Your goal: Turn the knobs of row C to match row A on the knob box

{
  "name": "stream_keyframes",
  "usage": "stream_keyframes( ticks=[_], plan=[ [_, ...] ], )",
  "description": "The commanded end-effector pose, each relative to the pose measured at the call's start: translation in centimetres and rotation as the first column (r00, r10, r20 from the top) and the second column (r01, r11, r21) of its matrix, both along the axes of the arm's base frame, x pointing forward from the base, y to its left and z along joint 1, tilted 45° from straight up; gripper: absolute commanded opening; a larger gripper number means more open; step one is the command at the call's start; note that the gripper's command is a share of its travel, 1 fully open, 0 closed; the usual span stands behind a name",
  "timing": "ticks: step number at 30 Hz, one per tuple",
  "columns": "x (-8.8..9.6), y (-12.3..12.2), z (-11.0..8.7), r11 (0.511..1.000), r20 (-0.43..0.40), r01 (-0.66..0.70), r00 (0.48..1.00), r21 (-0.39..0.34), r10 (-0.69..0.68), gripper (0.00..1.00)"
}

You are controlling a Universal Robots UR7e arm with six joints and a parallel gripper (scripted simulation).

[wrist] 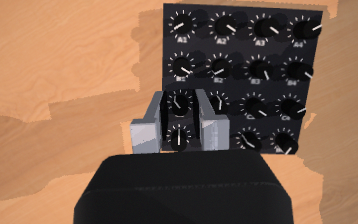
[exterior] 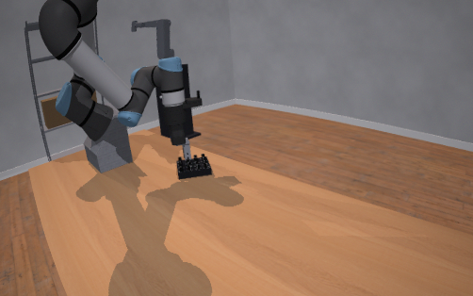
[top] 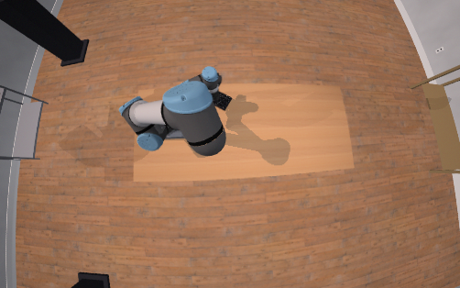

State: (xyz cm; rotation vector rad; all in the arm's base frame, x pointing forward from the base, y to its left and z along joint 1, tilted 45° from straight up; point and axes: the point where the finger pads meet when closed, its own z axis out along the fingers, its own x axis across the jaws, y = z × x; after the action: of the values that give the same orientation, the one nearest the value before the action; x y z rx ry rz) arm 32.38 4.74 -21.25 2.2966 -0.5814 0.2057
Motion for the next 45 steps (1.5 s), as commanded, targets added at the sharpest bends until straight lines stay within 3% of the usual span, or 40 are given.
stream_keyframes(
  ticks=[1, 13, 14, 45],
  plan=[
    [-0.23, -0.11, -0.01, 1.0, -0.004, 0.0, 1.0, -0.002, 0.0, 0.46],
    [-0.23, -0.11, -0.01, 1.0, -0.004, 0.0, 1.0, -0.002, 0.0, 0.46],
    [-0.23, -0.11, -0.01, 1.0, -0.004, 0.0, 1.0, -0.002, 0.0, 0.3],
    [-0.23, -0.11, -0.01, 1.0, -0.004, 0.0, 1.0, -0.002, 0.0, 0.3]
  ],
)
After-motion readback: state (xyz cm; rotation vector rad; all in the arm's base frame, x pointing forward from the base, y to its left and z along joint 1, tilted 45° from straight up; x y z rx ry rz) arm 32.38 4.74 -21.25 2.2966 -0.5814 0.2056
